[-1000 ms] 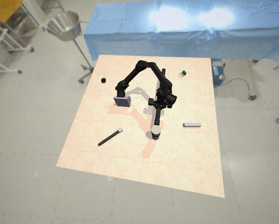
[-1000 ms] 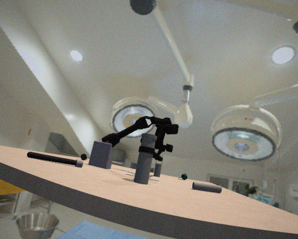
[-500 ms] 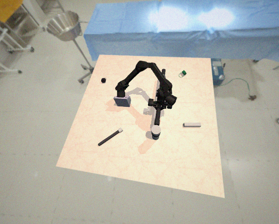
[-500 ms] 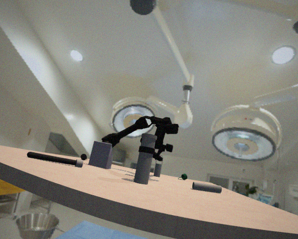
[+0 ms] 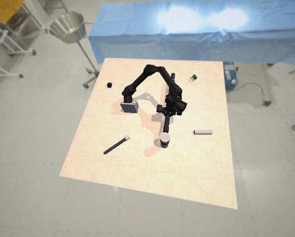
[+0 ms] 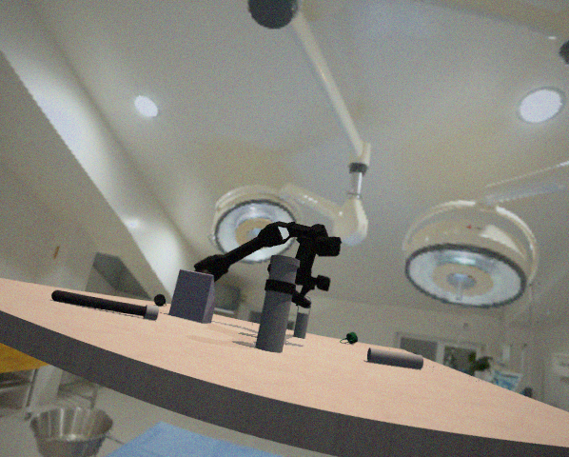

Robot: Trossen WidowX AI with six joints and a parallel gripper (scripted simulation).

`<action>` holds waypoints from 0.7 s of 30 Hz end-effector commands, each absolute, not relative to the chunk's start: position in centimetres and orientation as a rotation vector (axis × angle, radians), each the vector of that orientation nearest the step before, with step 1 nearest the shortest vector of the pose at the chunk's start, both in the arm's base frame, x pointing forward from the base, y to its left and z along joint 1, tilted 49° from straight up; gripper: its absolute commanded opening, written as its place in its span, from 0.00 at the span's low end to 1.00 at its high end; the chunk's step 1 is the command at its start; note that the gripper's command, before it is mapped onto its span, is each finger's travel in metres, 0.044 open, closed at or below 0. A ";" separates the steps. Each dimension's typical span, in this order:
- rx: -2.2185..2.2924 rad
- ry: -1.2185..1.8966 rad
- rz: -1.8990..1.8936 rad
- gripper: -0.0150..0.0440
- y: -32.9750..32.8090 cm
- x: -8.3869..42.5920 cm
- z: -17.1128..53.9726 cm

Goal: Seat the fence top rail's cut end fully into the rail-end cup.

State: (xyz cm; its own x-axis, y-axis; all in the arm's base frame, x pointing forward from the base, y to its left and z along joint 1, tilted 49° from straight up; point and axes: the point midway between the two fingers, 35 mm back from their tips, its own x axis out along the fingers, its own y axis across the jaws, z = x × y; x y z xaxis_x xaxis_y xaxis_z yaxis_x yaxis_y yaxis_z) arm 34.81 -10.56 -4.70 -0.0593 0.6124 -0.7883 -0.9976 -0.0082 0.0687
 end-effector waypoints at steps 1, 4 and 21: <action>-0.668 0.762 1.488 0.43 -10.6 34.8 -4.7; -0.668 0.762 1.488 0.57 -10.6 34.8 -4.7; -0.666 0.762 1.490 1.00 -10.8 34.9 0.9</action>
